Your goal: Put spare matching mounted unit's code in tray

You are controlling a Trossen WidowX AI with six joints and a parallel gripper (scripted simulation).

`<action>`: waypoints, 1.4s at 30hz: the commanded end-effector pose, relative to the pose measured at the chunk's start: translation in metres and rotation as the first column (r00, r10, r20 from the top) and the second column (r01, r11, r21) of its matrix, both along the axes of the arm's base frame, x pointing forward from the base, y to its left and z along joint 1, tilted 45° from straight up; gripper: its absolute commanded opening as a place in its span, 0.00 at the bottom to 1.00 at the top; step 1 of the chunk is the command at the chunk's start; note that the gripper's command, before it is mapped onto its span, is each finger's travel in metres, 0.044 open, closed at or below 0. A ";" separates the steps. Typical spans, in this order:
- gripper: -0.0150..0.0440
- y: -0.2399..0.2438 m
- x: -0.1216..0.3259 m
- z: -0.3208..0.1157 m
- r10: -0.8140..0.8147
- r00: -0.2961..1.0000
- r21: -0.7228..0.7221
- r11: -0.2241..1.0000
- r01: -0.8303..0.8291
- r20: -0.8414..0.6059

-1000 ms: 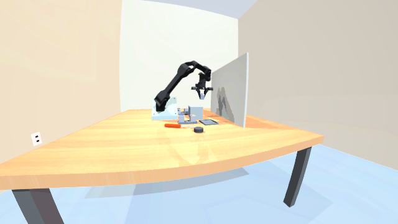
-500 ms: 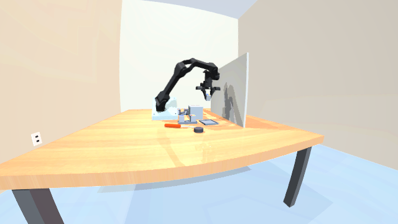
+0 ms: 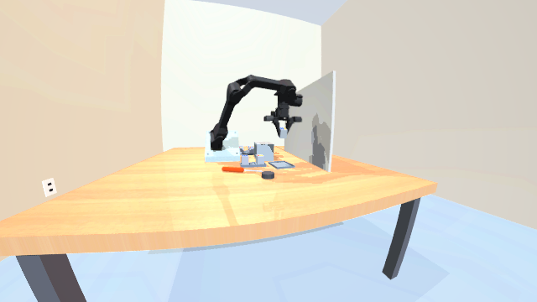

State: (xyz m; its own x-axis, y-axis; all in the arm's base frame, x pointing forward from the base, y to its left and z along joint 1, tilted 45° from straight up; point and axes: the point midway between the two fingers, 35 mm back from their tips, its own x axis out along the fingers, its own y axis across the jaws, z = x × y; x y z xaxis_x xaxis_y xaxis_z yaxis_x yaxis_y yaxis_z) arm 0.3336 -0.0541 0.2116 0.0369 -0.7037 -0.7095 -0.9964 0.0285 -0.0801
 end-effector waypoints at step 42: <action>0.25 -0.025 0.003 -0.020 0.008 1.000 -0.002 1.000 -0.008 -0.012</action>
